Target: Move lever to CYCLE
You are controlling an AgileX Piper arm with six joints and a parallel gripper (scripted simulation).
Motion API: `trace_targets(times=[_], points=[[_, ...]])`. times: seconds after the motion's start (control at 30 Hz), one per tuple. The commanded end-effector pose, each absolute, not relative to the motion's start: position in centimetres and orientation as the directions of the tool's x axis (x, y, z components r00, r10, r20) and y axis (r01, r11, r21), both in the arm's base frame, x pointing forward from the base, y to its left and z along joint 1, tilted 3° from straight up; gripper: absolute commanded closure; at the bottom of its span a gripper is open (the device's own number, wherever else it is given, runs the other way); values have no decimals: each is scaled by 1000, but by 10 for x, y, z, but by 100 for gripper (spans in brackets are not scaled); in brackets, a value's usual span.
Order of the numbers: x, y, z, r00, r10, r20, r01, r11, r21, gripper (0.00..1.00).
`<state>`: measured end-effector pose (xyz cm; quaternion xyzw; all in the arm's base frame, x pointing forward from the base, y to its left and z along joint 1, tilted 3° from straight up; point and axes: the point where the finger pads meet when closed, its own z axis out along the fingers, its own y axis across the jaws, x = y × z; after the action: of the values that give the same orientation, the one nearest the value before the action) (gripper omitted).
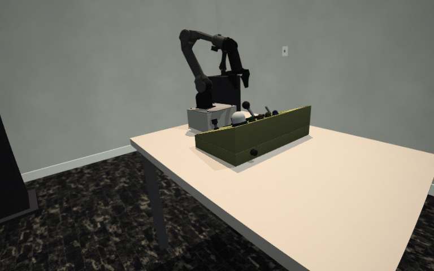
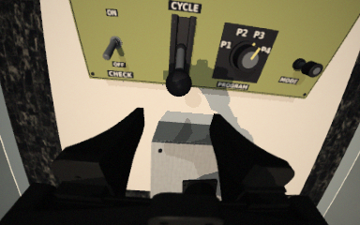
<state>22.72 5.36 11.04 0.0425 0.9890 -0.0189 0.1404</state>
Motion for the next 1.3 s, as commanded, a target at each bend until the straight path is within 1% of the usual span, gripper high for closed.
trace_targets(times=[0.0,1.27], points=[[228,54,111,-956,79,-281,90,996,-25,6],[229,54,108,-956,79,-281,90,996,-25,6]])
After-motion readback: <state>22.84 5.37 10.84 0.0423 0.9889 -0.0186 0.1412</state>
